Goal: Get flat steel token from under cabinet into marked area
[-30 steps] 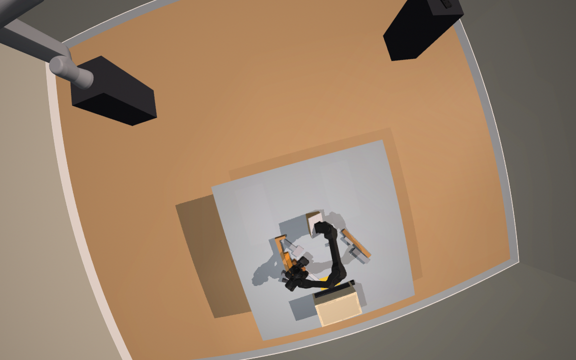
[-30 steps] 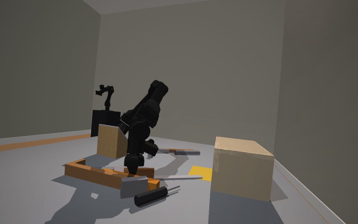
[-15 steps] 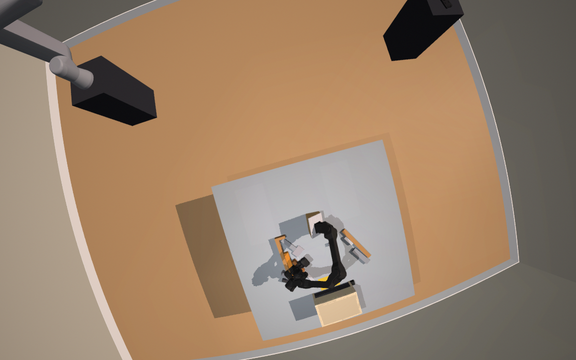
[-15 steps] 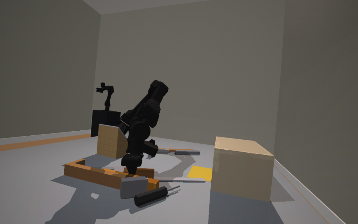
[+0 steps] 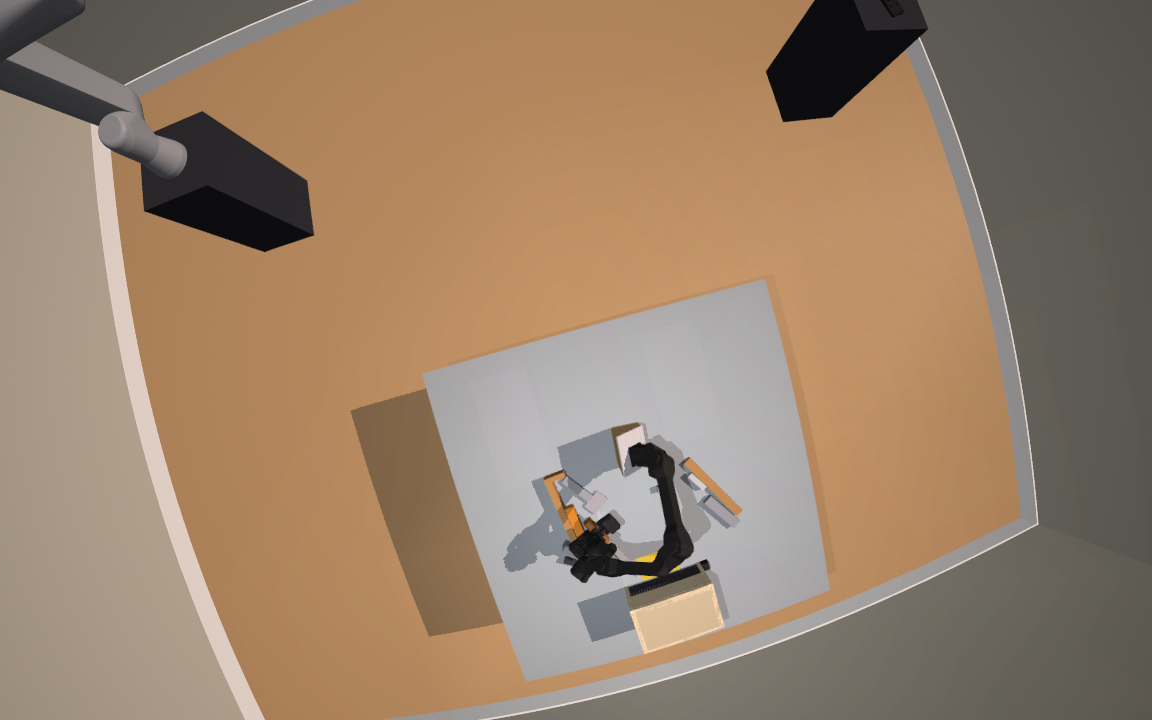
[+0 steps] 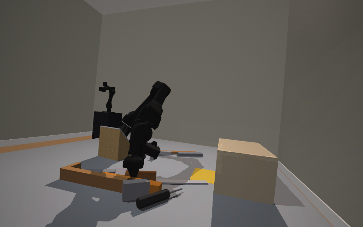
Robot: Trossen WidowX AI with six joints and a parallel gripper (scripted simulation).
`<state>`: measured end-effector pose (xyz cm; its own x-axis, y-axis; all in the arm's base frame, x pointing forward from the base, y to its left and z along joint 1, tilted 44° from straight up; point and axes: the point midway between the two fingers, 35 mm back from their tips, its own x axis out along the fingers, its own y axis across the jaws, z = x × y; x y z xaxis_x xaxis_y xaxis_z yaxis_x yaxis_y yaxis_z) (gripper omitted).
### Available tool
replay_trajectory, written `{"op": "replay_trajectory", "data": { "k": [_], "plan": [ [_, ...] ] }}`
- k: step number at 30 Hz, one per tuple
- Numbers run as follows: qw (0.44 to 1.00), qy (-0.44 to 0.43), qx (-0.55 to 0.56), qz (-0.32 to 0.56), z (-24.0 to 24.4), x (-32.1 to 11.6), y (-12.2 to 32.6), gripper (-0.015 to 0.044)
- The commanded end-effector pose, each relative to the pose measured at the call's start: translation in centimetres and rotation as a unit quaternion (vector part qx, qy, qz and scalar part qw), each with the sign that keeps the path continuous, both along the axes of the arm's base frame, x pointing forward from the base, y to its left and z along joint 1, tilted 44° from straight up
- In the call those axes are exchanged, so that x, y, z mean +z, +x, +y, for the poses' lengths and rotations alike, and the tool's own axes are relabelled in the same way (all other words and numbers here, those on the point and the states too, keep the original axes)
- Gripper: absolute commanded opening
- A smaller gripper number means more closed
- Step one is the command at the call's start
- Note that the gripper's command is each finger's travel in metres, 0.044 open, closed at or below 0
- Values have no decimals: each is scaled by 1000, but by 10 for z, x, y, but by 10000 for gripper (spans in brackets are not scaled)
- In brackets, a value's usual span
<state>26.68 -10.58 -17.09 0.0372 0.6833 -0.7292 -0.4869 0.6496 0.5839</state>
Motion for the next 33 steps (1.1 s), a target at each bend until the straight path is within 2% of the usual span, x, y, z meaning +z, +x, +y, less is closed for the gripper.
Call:
{"op": "replay_trajectory", "data": {
  "k": [1,17,33],
  "plan": [
    [1000,-6,-3,-3,0,0,0,270],
    [1000,-6,0,-5,1,-6,-1,270],
    [1000,-3,-2,-1,2,-1,-2,162]
  ]
}}
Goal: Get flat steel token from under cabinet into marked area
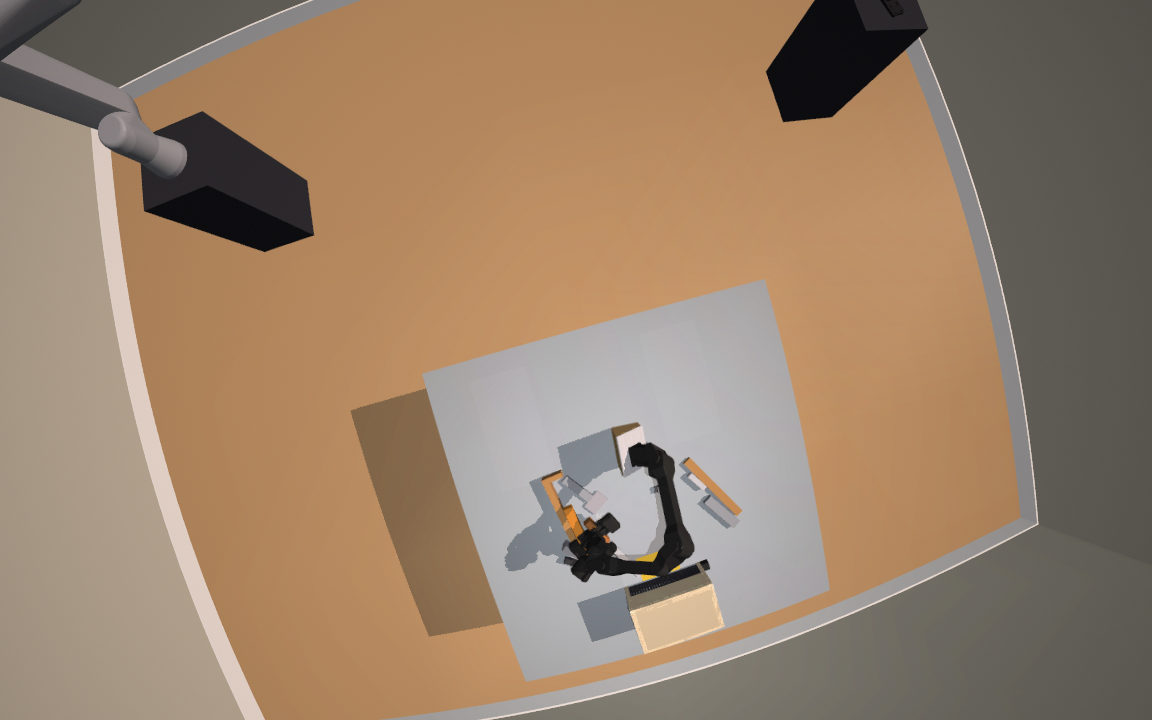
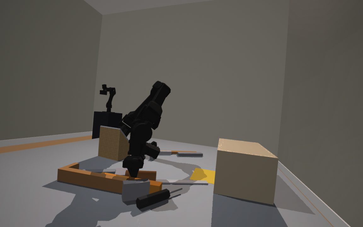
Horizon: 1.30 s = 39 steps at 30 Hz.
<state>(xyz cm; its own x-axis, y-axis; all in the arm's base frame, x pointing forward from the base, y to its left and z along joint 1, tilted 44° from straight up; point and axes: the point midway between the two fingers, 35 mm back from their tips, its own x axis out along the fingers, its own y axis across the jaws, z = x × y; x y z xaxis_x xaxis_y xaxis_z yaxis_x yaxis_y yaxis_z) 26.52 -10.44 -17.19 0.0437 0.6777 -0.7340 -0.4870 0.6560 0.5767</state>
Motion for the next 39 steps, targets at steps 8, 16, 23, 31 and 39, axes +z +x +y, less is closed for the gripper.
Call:
{"op": "replay_trajectory", "data": {
  "k": [8,16,23,31,39],
  "plan": [
    [1000,1,0,1,1,0,-1,109],
    [1000,1,-1,2,1,1,1,0],
    [1000,0,-10,9,4,5,13,0],
    [1000,0,-15,12,8,10,28,0],
    [1000,0,-16,13,13,15,43,0]
  ]
}}
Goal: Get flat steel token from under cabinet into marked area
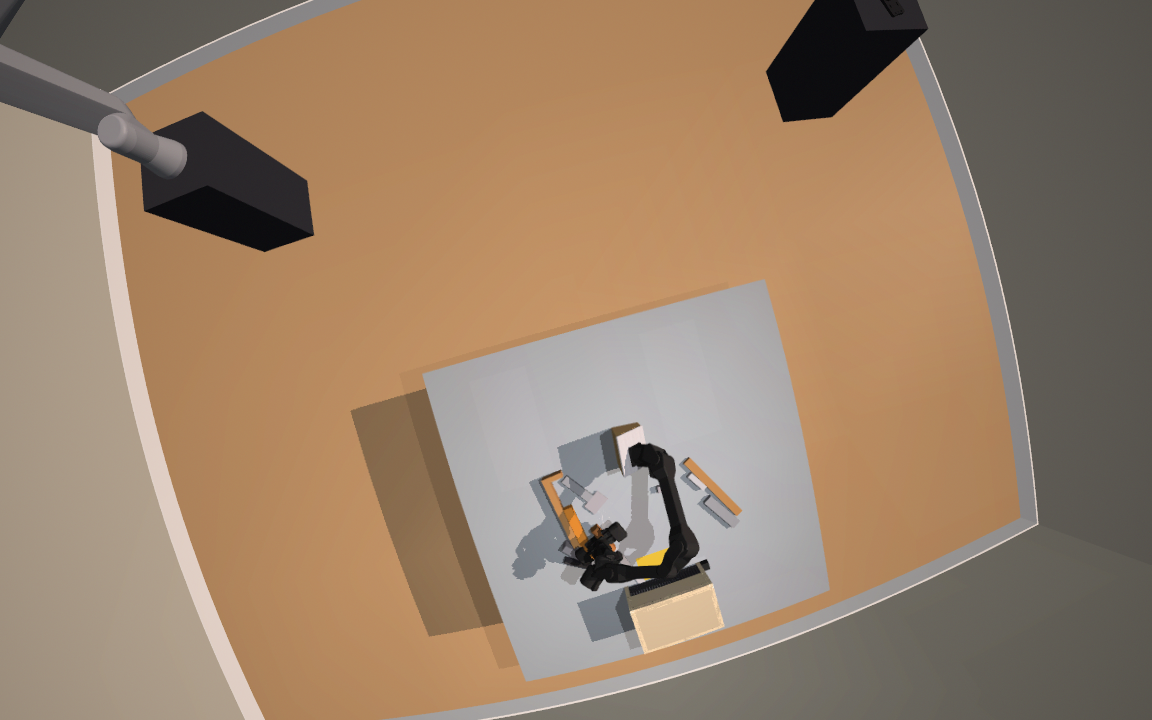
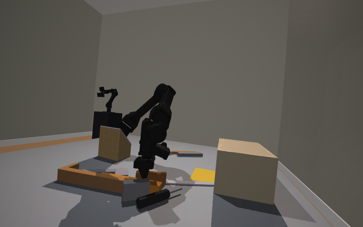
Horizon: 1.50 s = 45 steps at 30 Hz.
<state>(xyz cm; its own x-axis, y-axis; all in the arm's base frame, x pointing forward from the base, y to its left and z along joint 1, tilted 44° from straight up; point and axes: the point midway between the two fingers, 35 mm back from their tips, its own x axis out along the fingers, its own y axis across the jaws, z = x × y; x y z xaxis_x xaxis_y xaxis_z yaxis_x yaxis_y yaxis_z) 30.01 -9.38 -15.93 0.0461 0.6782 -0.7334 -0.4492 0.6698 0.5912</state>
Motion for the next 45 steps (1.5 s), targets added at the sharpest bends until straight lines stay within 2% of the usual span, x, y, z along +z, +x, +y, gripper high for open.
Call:
{"op": "replay_trajectory", "data": {
  "k": [1,45],
  "plan": [
    [1000,-1,0,-1,3,3,10,0],
    [1000,0,0,-2,21,25,73,0]
  ]
}}
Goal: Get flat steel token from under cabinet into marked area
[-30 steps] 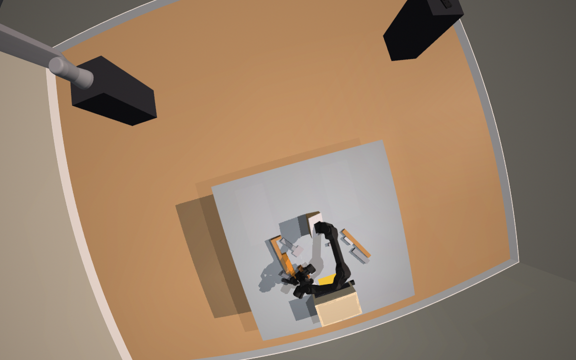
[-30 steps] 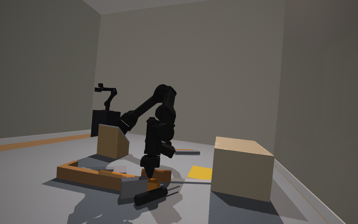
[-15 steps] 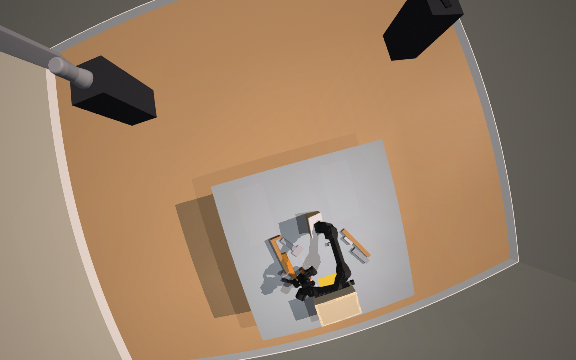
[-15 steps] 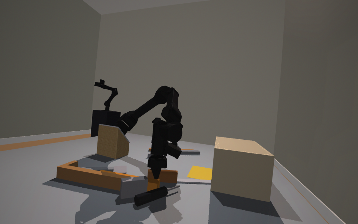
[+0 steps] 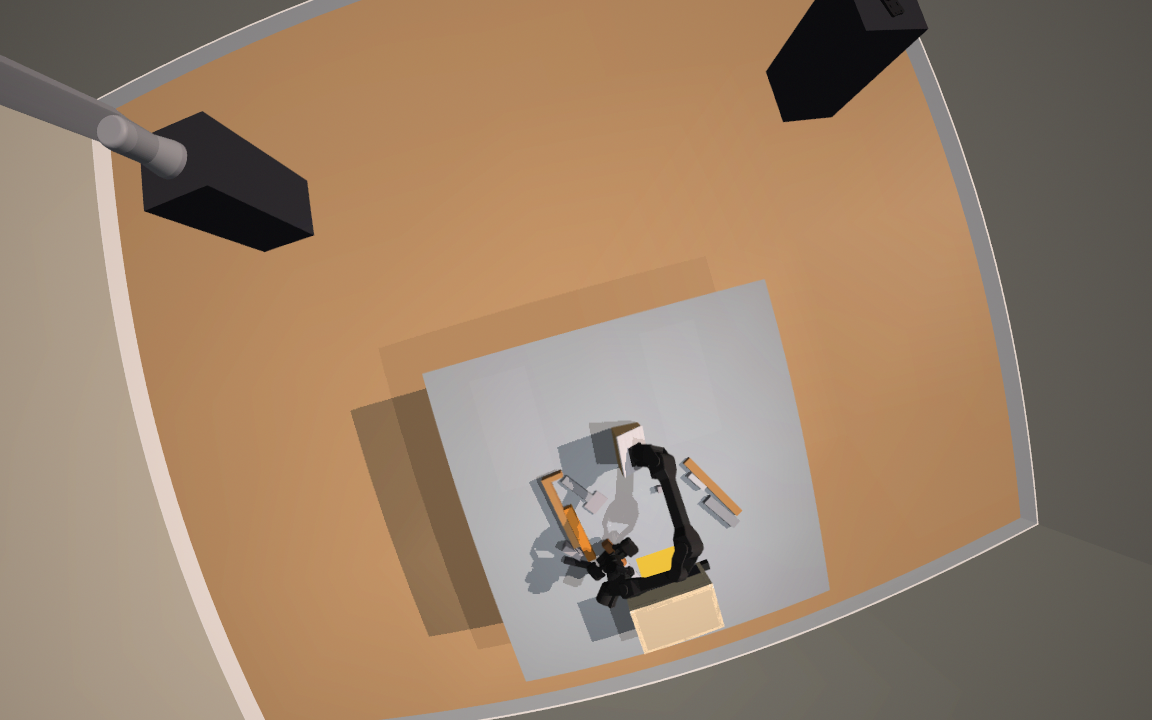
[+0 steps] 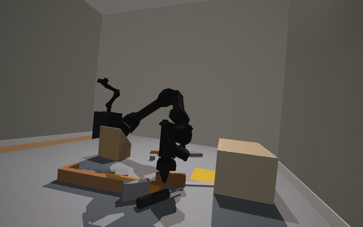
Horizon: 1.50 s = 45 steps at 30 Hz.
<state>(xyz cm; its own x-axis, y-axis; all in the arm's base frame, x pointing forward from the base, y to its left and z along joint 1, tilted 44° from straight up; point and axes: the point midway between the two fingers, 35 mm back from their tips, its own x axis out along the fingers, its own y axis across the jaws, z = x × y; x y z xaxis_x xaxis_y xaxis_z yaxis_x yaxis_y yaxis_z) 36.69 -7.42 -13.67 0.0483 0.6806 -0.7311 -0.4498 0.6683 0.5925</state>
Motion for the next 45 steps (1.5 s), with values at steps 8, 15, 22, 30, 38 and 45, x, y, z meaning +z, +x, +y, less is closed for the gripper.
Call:
{"op": "replay_trajectory", "data": {
  "k": [8,15,22,30,38,45],
  "plan": [
    [1000,-1,0,-1,4,5,15,0],
    [1000,-1,0,-1,7,8,23,0],
    [1000,-1,0,-1,10,10,23,0],
    [1000,-1,0,-1,15,14,19,0],
    [1000,0,0,-1,21,19,16,0],
    [1000,0,0,-1,26,23,12,0]
  ]
}}
